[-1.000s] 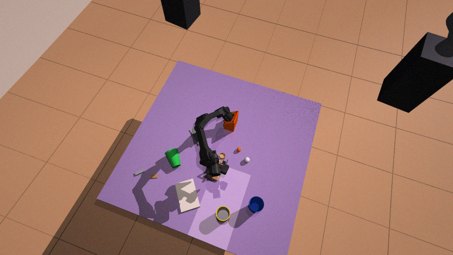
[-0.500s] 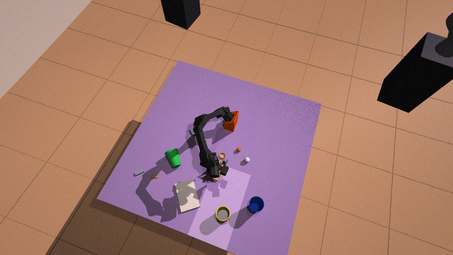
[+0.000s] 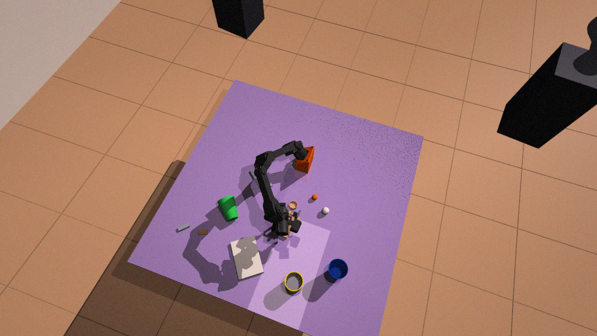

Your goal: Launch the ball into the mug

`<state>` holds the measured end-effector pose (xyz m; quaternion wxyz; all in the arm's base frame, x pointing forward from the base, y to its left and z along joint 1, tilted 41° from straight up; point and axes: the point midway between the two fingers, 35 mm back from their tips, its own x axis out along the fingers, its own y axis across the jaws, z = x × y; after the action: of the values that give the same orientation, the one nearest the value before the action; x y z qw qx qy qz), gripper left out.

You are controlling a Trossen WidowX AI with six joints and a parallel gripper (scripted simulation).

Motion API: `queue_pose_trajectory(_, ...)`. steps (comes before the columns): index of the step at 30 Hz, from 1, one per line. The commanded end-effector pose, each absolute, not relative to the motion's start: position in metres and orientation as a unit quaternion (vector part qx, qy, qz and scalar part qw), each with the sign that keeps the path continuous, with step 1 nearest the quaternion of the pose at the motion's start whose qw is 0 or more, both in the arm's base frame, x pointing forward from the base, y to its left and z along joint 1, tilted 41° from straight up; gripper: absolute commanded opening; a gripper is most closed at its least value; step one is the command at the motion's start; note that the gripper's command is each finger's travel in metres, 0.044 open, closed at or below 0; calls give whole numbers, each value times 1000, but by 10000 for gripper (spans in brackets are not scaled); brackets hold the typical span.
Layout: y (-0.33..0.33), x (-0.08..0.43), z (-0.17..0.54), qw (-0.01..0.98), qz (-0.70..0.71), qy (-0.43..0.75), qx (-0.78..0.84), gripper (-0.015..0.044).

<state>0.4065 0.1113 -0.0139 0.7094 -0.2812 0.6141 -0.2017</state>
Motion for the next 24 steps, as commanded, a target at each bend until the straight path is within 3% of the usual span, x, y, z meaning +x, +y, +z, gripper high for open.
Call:
queue_pose_trajectory(1, 106, 407, -20, 707, -202, 615, -285, 440)
queue_pose_trajectory(22, 86, 411, -42, 707, -203, 615, -285, 440)
queue_pose_trajectory(24, 89, 412, -40, 709, -203, 614, -282, 387)
